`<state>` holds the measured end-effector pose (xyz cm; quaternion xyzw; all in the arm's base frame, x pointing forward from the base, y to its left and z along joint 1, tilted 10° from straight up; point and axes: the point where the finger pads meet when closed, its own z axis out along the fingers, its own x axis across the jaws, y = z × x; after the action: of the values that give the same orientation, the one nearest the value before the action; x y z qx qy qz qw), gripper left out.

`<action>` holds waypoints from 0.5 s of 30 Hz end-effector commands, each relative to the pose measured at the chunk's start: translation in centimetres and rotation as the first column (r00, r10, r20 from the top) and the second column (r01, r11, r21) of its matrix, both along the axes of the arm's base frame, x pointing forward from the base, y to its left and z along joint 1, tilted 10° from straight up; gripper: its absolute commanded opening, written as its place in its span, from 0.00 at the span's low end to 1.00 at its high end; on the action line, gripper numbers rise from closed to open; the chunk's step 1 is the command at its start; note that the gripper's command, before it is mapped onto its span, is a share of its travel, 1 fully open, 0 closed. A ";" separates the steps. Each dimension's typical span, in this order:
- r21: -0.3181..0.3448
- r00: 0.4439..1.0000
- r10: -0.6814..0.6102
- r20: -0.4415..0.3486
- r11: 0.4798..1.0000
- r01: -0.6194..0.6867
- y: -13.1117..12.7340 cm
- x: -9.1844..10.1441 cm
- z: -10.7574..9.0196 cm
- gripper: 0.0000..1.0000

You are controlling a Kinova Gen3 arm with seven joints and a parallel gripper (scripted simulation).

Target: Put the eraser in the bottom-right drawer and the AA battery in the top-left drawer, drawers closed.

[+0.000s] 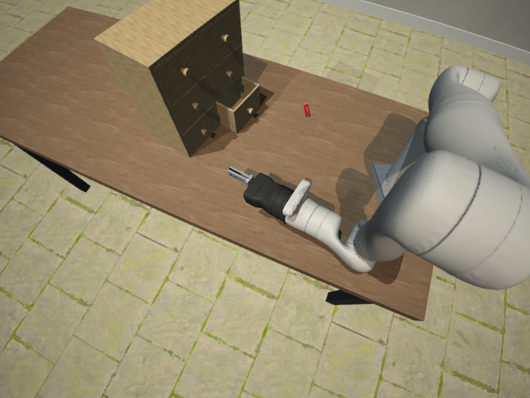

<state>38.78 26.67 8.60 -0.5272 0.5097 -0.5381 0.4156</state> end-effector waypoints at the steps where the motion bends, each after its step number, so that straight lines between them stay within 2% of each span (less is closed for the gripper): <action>1: 0.001 1.000 0.000 0.001 1.000 0.000 0.0 0.0 0.1 0.00; 15: 0.001 1.000 0.000 0.001 1.000 0.000 -0.6 0.1 0.0 0.00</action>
<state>38.87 26.16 8.55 -0.5270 0.5099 -0.5378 0.4160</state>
